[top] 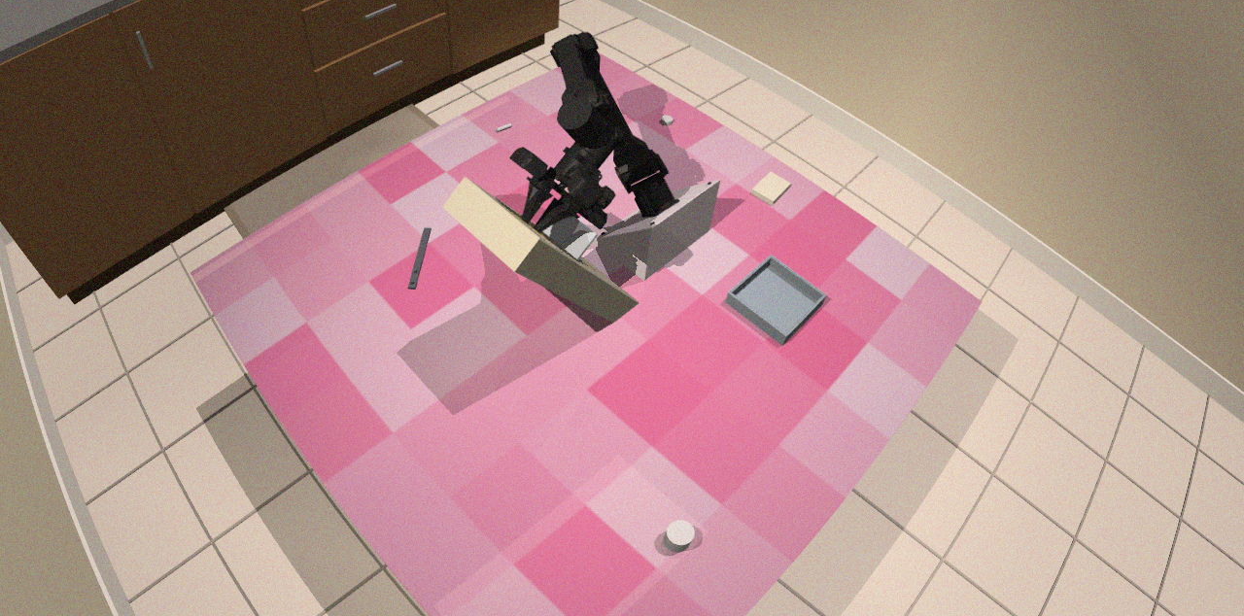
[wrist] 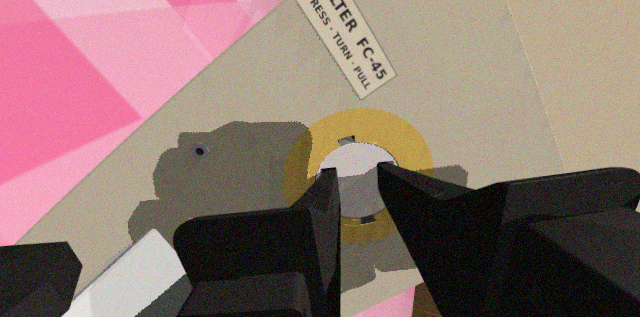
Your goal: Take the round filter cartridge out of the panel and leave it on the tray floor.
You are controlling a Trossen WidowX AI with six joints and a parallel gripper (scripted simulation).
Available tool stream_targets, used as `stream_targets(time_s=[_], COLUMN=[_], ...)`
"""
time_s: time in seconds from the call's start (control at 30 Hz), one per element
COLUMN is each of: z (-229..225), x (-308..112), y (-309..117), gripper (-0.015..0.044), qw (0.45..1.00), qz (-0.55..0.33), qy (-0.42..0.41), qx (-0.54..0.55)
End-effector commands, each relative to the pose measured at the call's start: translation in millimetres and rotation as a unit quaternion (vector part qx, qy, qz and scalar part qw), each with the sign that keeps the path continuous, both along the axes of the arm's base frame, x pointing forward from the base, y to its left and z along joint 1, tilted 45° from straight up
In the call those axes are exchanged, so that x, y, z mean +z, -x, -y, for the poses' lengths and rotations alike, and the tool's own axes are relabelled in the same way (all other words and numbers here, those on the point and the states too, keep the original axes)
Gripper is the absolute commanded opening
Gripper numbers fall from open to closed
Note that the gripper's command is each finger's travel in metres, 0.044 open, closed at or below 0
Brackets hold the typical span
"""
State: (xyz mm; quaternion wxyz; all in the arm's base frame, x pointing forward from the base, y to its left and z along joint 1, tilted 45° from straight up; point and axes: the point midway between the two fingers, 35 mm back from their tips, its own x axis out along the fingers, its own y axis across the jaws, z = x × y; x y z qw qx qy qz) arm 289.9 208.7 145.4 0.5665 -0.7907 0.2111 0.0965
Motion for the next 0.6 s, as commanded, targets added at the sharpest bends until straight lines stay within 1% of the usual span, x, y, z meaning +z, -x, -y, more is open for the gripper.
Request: stream_targets(time_s=[0.0,0.13,0.2,0.33,0.57], z=[-0.1,-0.1,-0.1,1.0,2.7], x=[0.4,0.4,0.4,-0.5,-1.8], y=[-0.3,-0.3,-0.3,-2.3,-5.4], gripper=[0.0084,0.0057,0.0005,0.0000,0.0000], qw=[1.000,1.000,1.000,1.000,0.991], qz=[0.001,0.001,0.001,0.004,0.027], qy=[-0.002,-0.002,-0.002,-0.020,-0.121], qx=[0.000,0.000,0.000,-0.009,-0.056])
